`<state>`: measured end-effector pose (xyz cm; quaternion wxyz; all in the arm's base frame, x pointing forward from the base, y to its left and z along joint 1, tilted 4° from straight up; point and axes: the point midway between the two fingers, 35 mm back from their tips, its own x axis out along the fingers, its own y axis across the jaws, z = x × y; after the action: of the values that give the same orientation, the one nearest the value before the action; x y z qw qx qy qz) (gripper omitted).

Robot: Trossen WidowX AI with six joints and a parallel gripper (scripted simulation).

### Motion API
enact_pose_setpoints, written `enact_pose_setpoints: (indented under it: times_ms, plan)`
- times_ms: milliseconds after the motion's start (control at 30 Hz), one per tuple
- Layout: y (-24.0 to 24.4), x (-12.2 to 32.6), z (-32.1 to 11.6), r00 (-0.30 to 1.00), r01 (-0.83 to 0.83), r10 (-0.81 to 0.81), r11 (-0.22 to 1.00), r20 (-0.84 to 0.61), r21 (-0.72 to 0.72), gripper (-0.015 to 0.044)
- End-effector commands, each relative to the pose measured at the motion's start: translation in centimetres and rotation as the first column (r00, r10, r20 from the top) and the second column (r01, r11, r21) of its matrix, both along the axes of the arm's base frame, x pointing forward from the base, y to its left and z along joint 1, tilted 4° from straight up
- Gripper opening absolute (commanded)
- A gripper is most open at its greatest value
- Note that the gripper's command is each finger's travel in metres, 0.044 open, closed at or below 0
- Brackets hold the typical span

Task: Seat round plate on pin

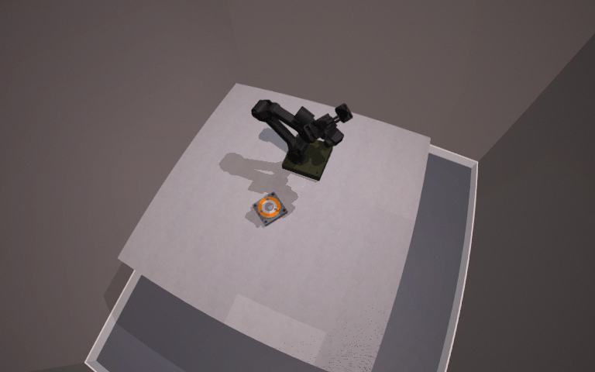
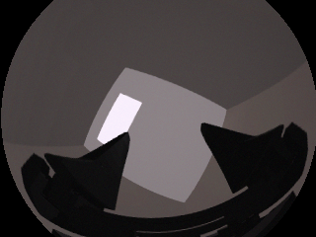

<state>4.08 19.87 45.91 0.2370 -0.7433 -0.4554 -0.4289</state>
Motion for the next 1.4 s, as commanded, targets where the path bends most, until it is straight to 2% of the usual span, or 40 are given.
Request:
enact_pose_setpoints:
  times_ms: [0, 67, 167, 233, 300, 400, 467, 500, 567, 633, 767, 833, 933, 1000, 1100, 1233, 1300, 1367]
  plan:
    - [0.3, 0.2, -0.1, 1.000, 0.021, -0.021, 1.000, 0.008, -0.019, 0.0374]
    - [2.8, 1.7, -1.1, 0.981, 0.188, -0.177, 0.969, 0.083, -0.163, 0.0321]
    - [7.3, 6.3, -4.3, 0.848, 0.525, -0.413, 0.734, 0.332, -0.430, 0.0243]
    - [8.8, 9.1, -6.4, 0.757, 0.653, -0.450, 0.554, 0.474, -0.516, 0.0190]
    - [9.2, 10.3, -7.4, 0.716, 0.698, -0.451, 0.471, 0.532, -0.539, 0.0138]
    - [9.5, 15.3, -11.5, 0.566, 0.816, -0.356, 0.116, 0.743, -0.566, 0.0059]
    - [9.1, 17.5, -13.6, 0.515, 0.839, -0.265, -0.040, 0.815, -0.543, 0.0006]
    - [8.7, 18.6, -14.6, 0.496, 0.843, -0.211, -0.113, 0.842, -0.525, 0.0000]
    - [8.4, 19.7, -15.8, 0.484, 0.844, -0.145, -0.184, 0.863, -0.504, 0.0000]
    - [6.8, 22.4, -19.1, 0.473, 0.833, 0.056, -0.353, 0.879, -0.425, 0.0000]
    - [3.5, 25.3, -23.8, 0.506, 0.809, 0.345, -0.508, 0.790, -0.296, 0.0000]
    - [2.5, 25.8, -24.9, 0.520, 0.804, 0.411, -0.531, 0.749, -0.267, 0.0000]
    - [-2.1, 26.9, -28.9, 0.569, 0.801, 0.636, -0.571, 0.522, -0.178, 0.0000]
    - [-4.5, 26.9, -30.7, 0.580, 0.809, 0.720, -0.566, 0.382, -0.161, 0.0000]
    - [-6.9, 26.6, -32.2, 0.574, 0.819, 0.782, -0.549, 0.242, -0.168, 0.0000]
    - [-13.0, 24.0, -35.0, 0.463, 0.831, 0.881, -0.471, -0.101, -0.296, 0.0000]
    - [-15.0, 22.6, -35.4, 0.393, 0.819, 0.901, -0.435, -0.187, -0.375, 0.0000]
    - [-15.2, 22.5, -35.5, 0.376, 0.815, 0.904, -0.426, -0.202, -0.393, 0.0000]
